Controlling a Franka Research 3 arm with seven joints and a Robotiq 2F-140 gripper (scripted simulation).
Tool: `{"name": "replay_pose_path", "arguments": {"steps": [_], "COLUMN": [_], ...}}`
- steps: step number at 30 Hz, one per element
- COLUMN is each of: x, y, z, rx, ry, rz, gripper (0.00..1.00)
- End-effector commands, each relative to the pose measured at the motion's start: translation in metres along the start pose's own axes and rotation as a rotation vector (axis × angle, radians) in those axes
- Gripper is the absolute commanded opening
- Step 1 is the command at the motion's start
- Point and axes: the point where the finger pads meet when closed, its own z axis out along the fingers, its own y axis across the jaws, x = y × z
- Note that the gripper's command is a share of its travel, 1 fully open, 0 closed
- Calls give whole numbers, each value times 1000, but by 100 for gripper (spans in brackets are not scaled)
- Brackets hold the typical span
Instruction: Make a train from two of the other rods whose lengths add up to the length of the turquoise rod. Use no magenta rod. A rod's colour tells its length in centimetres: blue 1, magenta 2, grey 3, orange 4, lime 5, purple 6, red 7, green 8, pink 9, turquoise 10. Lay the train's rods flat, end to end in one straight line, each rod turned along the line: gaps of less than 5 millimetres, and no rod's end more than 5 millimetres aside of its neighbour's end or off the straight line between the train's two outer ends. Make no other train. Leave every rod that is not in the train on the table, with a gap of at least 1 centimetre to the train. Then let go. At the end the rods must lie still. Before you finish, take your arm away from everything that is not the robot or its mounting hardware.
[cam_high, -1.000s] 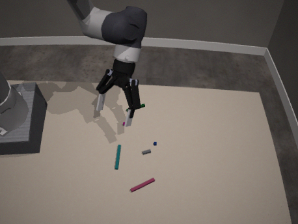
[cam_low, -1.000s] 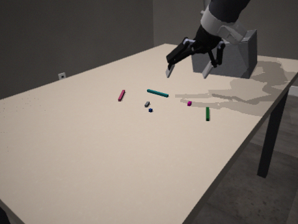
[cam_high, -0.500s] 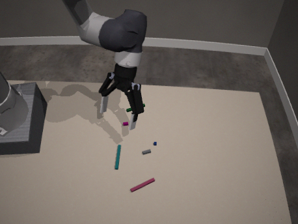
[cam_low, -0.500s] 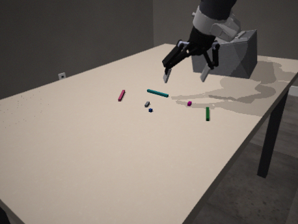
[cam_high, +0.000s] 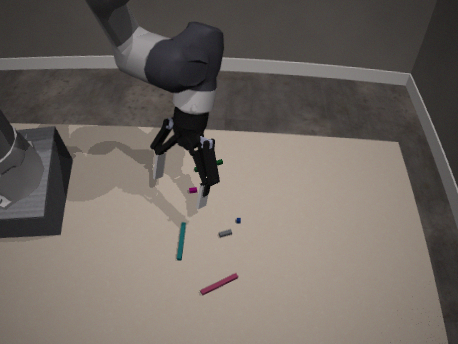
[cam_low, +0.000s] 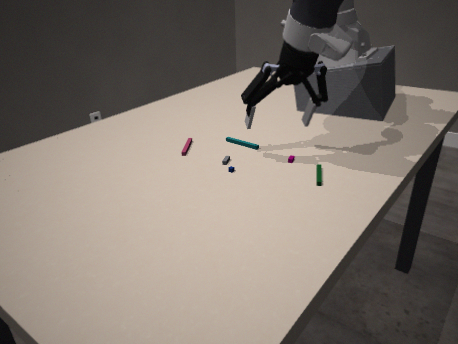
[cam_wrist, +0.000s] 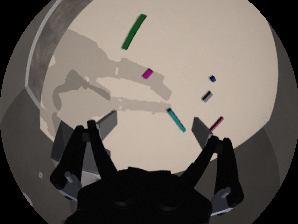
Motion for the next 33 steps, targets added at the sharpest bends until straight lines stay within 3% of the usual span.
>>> {"name": "replay_pose_path", "arguments": {"steps": [1, 6, 7, 23, 24, 33], "x": [5, 5, -4, -4, -12, -12], "y": [-1, -1, 6, 6, 11, 11], "z": [-2, -2, 7, 7, 13, 13], "rx": [-2, -2, 28, 28, 52, 52], "ry": [17, 17, 77, 77, 135, 135], "rz": [-22, -22, -4, -4, 16, 16], "gripper": [100, 100, 100, 100, 100, 100]}}
